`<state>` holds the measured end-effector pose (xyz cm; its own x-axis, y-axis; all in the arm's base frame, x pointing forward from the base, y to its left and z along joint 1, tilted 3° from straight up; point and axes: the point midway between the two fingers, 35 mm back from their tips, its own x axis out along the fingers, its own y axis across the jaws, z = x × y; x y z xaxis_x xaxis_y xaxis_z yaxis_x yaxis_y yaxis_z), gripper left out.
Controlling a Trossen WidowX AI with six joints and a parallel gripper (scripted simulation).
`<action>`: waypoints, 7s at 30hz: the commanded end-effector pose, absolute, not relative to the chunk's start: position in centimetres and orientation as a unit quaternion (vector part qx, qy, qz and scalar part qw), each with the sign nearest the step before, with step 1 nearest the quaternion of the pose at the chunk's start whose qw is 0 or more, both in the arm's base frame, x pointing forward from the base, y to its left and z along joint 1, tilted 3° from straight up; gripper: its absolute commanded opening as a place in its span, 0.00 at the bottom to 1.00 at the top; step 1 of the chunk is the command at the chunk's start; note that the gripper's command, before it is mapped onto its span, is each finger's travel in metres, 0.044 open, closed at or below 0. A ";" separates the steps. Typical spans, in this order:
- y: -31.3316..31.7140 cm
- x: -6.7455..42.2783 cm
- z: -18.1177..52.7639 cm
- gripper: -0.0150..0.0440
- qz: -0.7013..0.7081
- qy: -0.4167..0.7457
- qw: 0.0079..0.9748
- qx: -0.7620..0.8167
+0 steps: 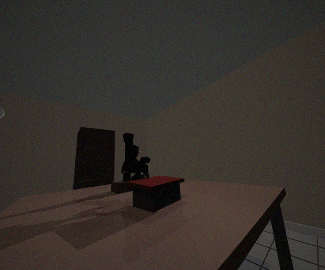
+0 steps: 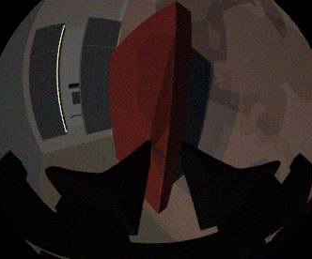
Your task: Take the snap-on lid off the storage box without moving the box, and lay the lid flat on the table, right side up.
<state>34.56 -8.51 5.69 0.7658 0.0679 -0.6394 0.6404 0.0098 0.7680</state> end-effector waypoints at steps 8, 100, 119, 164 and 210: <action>-8.5 34.5 6.0 0.25 -0.216 0.265 0.660 0.669; -8.5 35.2 6.3 0.25 -0.217 0.263 0.660 0.670; -8.5 35.2 7.0 0.25 -0.218 0.262 0.660 0.670; -8.6 37.6 13.0 0.25 -0.218 0.262 0.660 0.670; -8.7 39.3 19.0 0.25 -0.217 0.261 0.660 0.670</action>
